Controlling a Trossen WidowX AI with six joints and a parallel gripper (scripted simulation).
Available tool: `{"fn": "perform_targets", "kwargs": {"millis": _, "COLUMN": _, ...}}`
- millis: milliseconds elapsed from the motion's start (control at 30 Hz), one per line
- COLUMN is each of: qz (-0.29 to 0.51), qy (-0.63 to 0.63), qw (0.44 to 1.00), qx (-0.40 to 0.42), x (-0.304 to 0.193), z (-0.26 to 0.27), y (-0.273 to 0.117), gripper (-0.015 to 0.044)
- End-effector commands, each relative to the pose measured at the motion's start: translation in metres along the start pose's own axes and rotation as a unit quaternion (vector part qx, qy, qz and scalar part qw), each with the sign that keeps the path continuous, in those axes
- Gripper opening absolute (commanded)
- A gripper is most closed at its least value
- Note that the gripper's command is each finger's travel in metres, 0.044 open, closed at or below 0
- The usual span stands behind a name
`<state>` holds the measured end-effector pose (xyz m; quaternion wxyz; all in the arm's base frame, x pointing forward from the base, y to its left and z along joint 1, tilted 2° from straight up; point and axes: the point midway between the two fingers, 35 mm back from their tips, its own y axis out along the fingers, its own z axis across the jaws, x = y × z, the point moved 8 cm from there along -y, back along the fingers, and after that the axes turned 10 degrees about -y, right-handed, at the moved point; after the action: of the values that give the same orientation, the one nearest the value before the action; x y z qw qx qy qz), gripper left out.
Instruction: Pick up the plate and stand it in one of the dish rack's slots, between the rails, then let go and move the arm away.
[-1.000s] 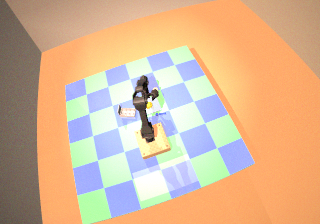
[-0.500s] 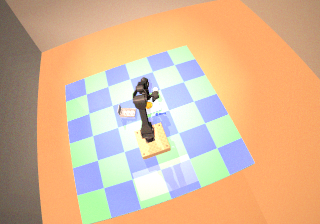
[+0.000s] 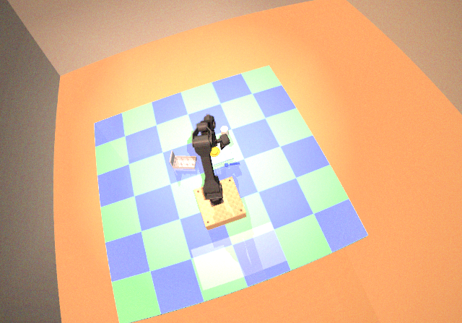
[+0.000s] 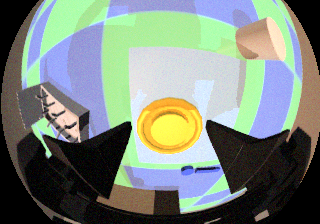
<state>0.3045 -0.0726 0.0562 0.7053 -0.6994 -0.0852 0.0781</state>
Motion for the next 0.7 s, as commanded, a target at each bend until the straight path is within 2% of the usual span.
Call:
{"fn": "perform_targets", "kwargs": {"millis": 0, "qz": 0.002, "qy": -0.002, "qw": 1.000, "qx": -0.001, "x": -0.0007, "z": 0.0002, "y": 0.0035, "gripper": 0.0374}}
{"fn": "perform_targets", "kwargs": {"millis": 33, "qz": 0.002, "qy": -0.002, "qw": 1.000, "qx": -0.001, "x": -0.0007, "z": 0.0002, "y": 0.0035, "gripper": 0.0359}}
{"fn": "perform_targets", "kwargs": {"millis": 233, "qz": 0.002, "qy": -0.002, "qw": 1.000, "qx": -0.001, "x": -0.0007, "z": 0.0002, "y": 0.0035, "gripper": 0.0359}}
{"fn": "perform_targets", "kwargs": {"millis": 567, "qz": 0.002, "qy": -0.002, "qw": 1.000, "qx": -0.001, "x": -0.0007, "z": 0.0002, "y": 0.0035, "gripper": 0.0292}}
{"fn": "perform_targets", "kwargs": {"millis": 667, "qz": 0.002, "qy": -0.002, "qw": 1.000, "qx": -0.001, "x": 0.0003, "z": -0.0003, "y": 0.0002, "gripper": 0.0213}}
